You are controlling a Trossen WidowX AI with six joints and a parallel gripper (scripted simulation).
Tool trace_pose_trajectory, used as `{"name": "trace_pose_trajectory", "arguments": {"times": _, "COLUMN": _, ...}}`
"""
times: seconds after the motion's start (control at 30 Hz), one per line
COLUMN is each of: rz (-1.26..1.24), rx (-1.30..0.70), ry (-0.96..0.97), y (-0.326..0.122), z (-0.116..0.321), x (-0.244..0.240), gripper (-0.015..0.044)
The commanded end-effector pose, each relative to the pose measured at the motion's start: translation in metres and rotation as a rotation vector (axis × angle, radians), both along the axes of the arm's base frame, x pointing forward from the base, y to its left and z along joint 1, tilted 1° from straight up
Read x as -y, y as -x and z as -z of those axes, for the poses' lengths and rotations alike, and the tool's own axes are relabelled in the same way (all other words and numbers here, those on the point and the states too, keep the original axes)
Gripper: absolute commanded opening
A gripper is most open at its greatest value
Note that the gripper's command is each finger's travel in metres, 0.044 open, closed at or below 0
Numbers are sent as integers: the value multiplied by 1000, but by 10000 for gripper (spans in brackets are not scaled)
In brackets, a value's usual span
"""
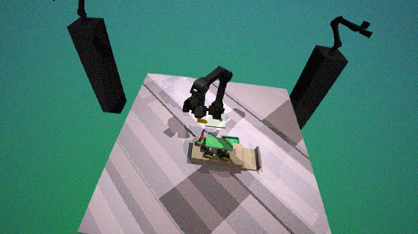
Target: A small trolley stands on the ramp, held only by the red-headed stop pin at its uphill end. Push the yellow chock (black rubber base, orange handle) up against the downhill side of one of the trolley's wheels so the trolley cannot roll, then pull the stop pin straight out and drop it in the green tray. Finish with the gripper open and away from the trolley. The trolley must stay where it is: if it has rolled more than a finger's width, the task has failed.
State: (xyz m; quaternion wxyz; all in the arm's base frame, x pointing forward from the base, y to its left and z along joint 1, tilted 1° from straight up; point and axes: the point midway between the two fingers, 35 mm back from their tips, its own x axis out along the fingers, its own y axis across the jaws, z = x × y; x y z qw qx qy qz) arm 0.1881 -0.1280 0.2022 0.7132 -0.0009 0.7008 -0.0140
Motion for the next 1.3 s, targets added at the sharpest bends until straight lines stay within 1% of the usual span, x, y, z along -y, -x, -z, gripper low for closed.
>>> {"name": "trace_pose_trajectory", "arguments": {"times": 0.0, "rz": -134, "rx": -7, "ry": 4, "y": 0, "z": 0, "x": 0, "gripper": 0}}
{"name": "trace_pose_trajectory", "arguments": {"times": 1.27, "rz": -1430, "rx": -36, "ry": 26, "y": 0, "z": 0, "x": 0, "gripper": 0}}
